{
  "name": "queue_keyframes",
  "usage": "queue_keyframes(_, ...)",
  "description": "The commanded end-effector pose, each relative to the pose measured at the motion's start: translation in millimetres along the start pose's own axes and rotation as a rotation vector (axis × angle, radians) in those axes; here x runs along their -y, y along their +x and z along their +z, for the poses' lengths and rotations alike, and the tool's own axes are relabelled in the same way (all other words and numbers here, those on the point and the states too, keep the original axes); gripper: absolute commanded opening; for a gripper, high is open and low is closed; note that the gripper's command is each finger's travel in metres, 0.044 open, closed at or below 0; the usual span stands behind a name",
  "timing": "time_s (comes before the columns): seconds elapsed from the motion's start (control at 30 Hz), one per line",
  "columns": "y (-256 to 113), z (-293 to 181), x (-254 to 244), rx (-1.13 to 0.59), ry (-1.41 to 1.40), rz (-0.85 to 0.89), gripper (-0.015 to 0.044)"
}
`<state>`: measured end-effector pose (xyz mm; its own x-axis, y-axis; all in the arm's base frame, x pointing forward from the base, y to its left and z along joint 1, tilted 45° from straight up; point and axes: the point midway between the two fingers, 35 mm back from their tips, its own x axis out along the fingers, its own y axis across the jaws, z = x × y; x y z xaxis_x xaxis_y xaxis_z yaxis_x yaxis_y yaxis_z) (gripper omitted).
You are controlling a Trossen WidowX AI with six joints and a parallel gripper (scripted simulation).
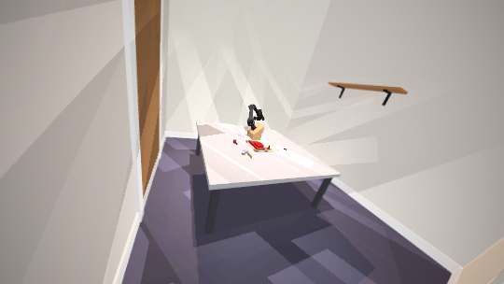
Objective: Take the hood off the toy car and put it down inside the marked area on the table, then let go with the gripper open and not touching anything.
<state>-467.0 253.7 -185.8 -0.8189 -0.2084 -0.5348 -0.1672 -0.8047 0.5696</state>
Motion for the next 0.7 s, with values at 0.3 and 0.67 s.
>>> queue_keyframes(0.3, -83.7, 25.2, 74.0, 0.066, 0.211, -0.215, 0.0263)
queue_keyframes(0.67, -241.0, 15.6, 171.0, 0.145, 0.450, -0.564, 0.0440)
